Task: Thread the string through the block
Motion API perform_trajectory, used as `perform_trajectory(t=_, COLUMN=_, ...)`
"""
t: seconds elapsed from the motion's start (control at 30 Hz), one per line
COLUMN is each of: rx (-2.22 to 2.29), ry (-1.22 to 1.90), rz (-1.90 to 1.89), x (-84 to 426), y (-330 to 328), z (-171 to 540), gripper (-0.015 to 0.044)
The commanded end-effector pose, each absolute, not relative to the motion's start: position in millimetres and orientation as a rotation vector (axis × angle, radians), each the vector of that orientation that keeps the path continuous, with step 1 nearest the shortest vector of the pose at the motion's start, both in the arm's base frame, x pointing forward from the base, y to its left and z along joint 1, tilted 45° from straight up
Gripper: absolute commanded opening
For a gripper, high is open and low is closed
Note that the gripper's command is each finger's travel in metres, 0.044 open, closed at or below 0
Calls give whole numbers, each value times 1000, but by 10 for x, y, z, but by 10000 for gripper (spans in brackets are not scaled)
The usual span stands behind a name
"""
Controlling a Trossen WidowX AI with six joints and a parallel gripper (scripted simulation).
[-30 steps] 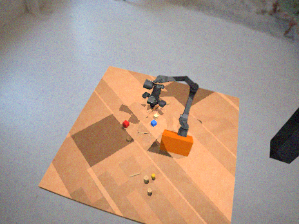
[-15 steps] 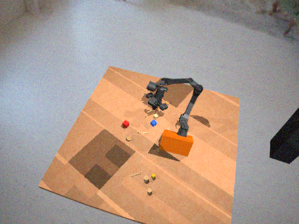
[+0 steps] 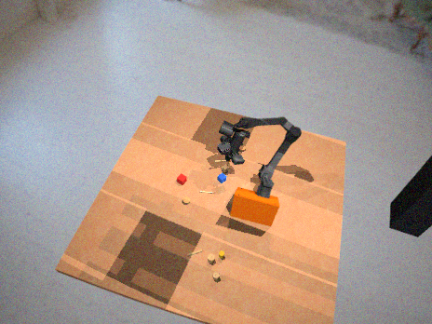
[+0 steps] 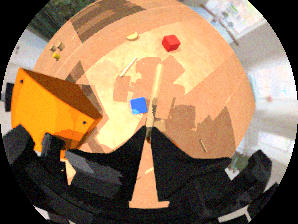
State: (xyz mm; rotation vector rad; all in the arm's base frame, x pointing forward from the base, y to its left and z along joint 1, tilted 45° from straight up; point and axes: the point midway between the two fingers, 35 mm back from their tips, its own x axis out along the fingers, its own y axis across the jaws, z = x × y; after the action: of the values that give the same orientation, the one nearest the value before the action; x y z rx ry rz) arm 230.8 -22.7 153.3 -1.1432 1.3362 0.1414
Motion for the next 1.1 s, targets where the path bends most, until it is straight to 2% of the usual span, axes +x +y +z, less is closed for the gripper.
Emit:
perform_trajectory(t=0.0, rx=-1082, ry=1304, rz=55, x=2237, y=-228, z=1510, gripper=0)
perform_trajectory(t=1.07, rx=-716, ry=1127, rz=-411, x=1785, y=-236, z=1451, gripper=0)
